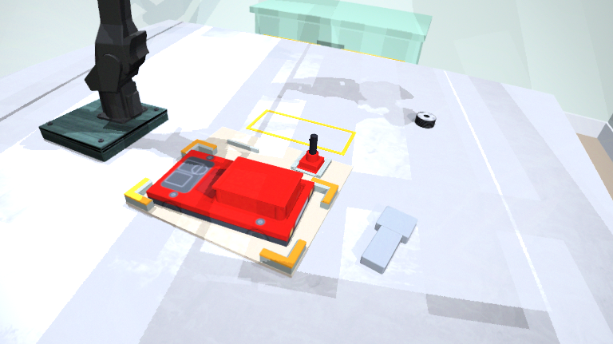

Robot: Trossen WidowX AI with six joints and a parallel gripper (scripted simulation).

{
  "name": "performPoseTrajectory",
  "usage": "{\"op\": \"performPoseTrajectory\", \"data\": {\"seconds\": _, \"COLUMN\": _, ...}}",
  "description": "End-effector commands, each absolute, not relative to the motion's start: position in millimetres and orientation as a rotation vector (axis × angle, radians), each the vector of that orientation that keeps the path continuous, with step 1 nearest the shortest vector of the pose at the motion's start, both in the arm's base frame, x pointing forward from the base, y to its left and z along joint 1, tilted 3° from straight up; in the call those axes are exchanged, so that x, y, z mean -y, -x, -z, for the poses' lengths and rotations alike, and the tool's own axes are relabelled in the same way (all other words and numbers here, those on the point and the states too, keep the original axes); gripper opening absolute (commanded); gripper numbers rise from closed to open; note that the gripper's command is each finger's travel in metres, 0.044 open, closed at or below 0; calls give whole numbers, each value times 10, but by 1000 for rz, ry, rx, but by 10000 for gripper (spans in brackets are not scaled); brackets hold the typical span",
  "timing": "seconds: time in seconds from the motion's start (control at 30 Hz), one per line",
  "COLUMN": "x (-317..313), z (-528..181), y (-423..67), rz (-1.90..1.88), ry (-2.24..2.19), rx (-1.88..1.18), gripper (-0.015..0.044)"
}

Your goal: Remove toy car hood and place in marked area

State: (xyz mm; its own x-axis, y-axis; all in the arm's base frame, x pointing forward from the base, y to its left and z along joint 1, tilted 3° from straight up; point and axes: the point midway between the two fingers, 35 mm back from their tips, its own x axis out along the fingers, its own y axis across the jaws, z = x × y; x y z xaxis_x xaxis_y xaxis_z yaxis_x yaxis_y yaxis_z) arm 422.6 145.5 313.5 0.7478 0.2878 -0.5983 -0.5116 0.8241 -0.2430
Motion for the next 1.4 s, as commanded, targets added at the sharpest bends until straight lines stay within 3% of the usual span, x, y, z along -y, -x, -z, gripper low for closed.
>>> {"op": "performPoseTrajectory", "data": {"seconds": 0.0, "x": -1091, "z": -2792, "y": -4275, "rz": -387, "ry": 401, "rx": -711, "gripper": 440}}
{"op": "performPoseTrajectory", "data": {"seconds": 0.3, "x": -74, "z": -1939, "y": -4077, "rz": -216, "ry": 280, "rx": -1096, "gripper": 440}}
{"op": "performPoseTrajectory", "data": {"seconds": 0.67, "x": 931, "z": -1181, "y": -3282, "rz": -40, "ry": 11, "rx": -1539, "gripper": 440}}
{"op": "performPoseTrajectory", "data": {"seconds": 1.37, "x": 1004, "z": -1034, "y": -3266, "rz": -32, "ry": -8, "rx": -1562, "gripper": 440}}
